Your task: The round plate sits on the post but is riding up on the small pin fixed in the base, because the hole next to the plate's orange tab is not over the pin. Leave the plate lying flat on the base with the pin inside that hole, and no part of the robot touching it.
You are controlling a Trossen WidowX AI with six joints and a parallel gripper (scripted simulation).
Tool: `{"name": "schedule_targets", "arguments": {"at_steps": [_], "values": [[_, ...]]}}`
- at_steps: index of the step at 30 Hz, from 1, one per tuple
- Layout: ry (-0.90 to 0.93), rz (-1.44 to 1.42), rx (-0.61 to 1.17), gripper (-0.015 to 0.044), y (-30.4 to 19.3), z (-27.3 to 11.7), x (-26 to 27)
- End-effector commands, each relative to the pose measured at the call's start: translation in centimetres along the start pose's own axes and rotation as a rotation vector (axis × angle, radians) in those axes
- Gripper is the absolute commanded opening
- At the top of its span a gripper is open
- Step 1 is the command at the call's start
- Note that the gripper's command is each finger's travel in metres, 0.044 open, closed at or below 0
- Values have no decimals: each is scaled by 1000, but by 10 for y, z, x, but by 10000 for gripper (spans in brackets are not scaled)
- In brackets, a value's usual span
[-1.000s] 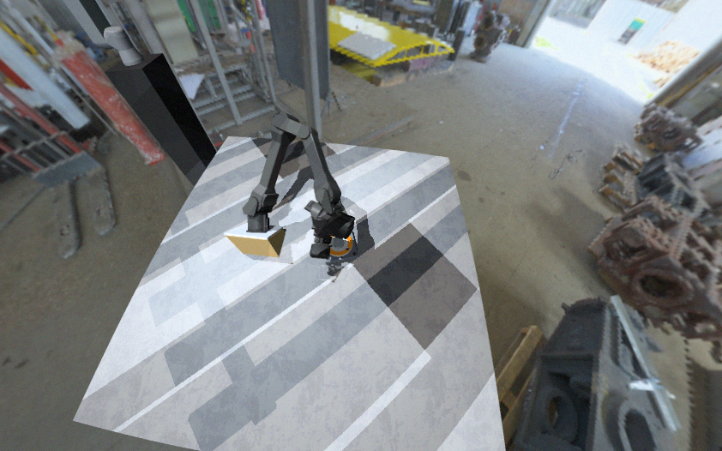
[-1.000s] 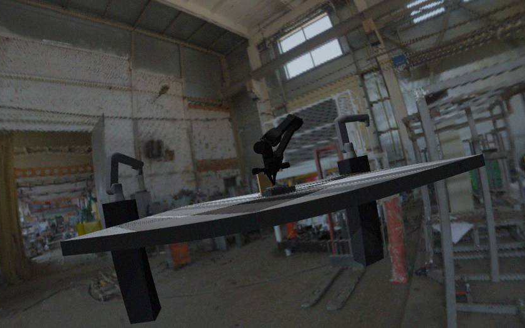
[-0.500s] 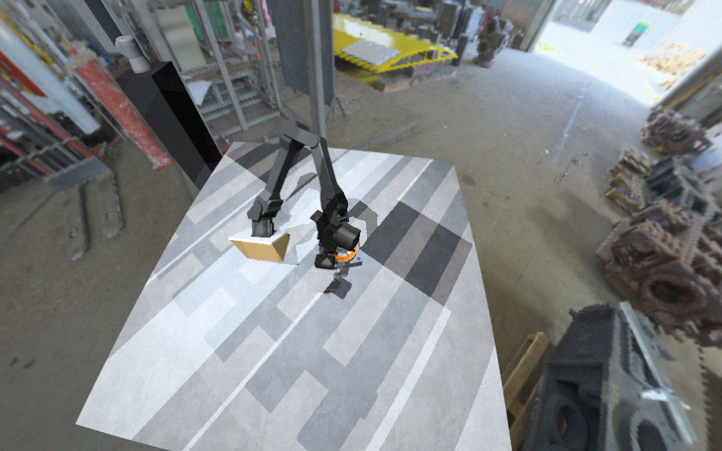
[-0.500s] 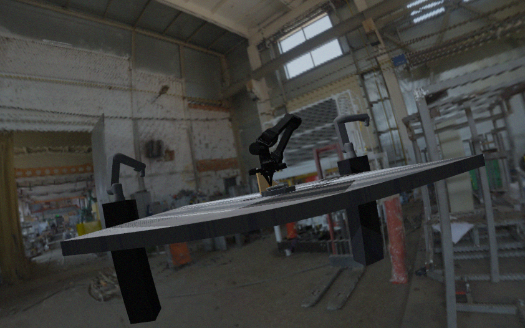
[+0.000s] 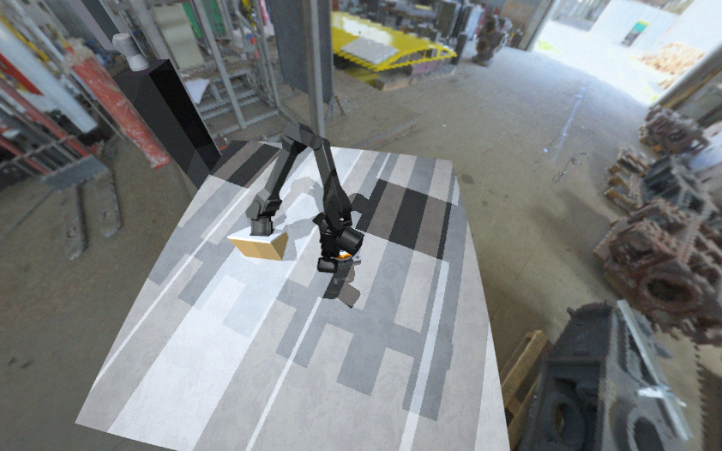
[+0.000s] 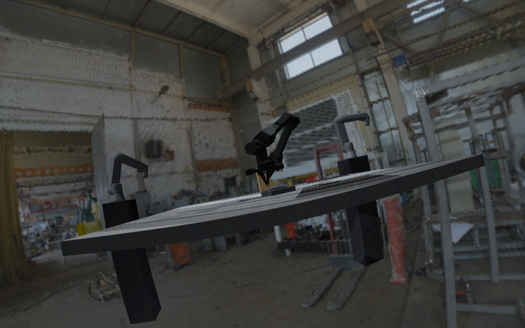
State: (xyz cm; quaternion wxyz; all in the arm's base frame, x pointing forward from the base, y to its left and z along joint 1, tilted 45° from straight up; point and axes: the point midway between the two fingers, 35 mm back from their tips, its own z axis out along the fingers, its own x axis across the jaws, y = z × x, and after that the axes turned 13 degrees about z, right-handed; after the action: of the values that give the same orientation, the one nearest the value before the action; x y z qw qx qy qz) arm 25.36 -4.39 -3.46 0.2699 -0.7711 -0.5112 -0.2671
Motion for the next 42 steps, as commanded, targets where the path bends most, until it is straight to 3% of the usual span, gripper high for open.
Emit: {"name": "schedule_targets", "arguments": {"at_steps": [1, 33, 42], "values": [[-3, -3, -1, 0, 5, -1, -3], [-3, -4, -2, 0, 34, -2, -3], [-5, -3, -2, 0, 31, -43, -2]]}}
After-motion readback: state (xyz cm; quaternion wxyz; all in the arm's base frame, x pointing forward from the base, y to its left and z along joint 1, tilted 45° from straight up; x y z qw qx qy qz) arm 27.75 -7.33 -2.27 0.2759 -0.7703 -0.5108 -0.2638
